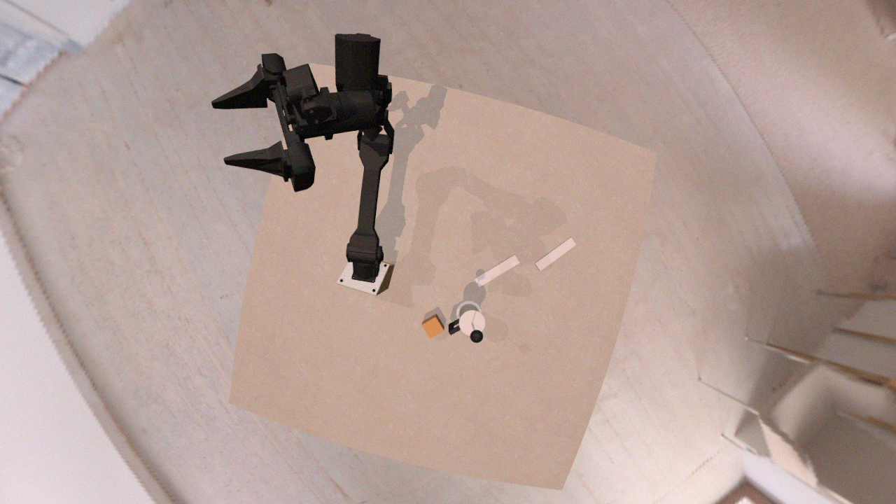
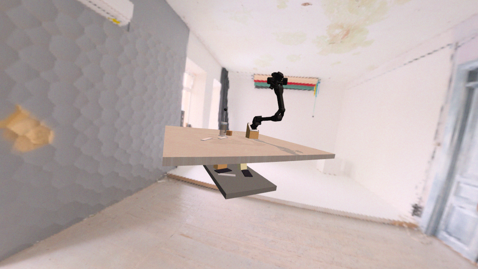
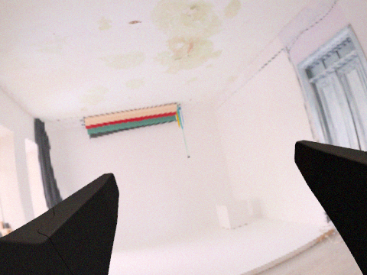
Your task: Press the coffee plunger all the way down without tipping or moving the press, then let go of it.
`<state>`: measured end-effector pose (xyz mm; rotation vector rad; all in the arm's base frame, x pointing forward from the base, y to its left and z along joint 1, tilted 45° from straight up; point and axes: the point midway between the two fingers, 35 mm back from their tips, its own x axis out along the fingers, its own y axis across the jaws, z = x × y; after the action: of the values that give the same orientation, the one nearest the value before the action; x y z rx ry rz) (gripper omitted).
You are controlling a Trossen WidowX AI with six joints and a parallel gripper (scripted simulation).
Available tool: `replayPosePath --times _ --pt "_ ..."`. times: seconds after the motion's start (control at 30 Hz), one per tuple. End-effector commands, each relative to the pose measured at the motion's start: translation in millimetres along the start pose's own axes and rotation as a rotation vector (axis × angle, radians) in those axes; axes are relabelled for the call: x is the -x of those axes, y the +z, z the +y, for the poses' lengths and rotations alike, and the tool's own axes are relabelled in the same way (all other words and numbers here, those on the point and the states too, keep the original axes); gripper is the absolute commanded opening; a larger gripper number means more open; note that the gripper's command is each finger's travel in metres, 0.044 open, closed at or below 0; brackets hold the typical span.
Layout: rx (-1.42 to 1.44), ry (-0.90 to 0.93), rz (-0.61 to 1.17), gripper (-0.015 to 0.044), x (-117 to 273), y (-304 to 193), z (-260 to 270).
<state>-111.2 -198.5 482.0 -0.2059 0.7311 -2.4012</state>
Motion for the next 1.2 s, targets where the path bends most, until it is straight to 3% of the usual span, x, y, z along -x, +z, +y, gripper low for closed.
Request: replayPosePath --times 0.0,0.27,0.6,0.9,1.17 --pt "0.006 0.006 -0.001 0.0426 -0.2 0.2 2.3" --pt "0.068 0.216 -0.047 0.044 -6.5 3.9 66.5" --pt "0.178 0.844 -0.096 0.044 17.9 -15.8 231.3" --pt "0.217 1.5 0.016 0.044 97.3 -75.2 346.2" --pt "0.122 2.14 0.313 0.044 197.4 -137.9 387.4"
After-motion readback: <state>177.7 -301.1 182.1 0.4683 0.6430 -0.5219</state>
